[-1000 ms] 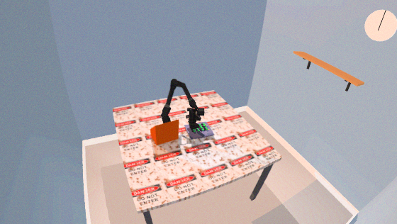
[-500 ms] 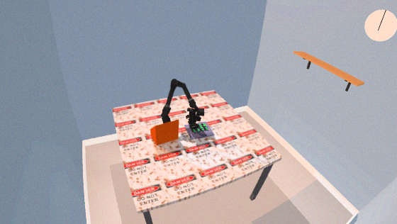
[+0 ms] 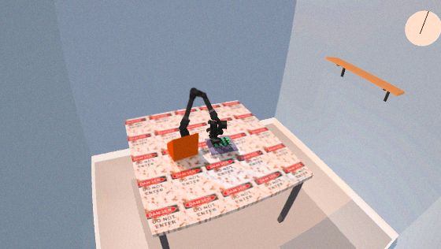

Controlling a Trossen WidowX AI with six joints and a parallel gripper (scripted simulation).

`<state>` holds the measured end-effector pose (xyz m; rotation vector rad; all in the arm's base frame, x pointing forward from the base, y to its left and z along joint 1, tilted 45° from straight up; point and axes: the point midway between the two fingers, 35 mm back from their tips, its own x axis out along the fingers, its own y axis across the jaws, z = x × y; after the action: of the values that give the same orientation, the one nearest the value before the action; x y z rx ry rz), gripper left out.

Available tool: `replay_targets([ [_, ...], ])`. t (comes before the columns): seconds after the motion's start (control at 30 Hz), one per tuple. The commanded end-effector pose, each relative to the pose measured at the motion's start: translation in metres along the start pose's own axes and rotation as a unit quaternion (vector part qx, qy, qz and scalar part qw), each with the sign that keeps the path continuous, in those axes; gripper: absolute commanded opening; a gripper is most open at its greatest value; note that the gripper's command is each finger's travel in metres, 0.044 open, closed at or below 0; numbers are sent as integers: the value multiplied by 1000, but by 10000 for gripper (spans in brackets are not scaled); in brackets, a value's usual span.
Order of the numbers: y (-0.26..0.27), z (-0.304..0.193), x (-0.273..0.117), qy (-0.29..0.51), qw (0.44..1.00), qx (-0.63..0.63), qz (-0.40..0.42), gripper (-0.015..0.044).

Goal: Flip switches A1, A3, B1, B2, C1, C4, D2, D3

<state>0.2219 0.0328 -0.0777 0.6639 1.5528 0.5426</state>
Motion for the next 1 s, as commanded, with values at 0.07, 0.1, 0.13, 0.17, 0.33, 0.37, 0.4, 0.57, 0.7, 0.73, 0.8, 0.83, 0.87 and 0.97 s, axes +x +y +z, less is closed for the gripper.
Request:
replay_targets([
  [0.07,1,0,1,-1,1000,3,2,0],
  [0.1,1,0,1,-1,1000,3,2,0],
  [0.13,1,0,1,-1,1000,3,2,0],
  [0.17,1,0,1,-1,1000,3,2,0],
  [0.33,1,0,2,-1,1000,3,2,0],
  [0.37,1,0,2,-1,1000,3,2,0],
  [0.4,1,0,2,-1,1000,3,2,0],
  [0.57,1,0,3,-1,1000,3,2,0],
  [0.7,1,0,3,-1,1000,3,2,0],
  [0.73,1,0,4,-1,1000,3,2,0],
  [0.8,1,0,4,-1,1000,3,2,0],
  [0.83,1,0,4,-1,1000,3,2,0],
  [0.87,1,0,4,-1,1000,3,2,0],
  [0.97,0,0,1,0,1000,0,0,0],
])
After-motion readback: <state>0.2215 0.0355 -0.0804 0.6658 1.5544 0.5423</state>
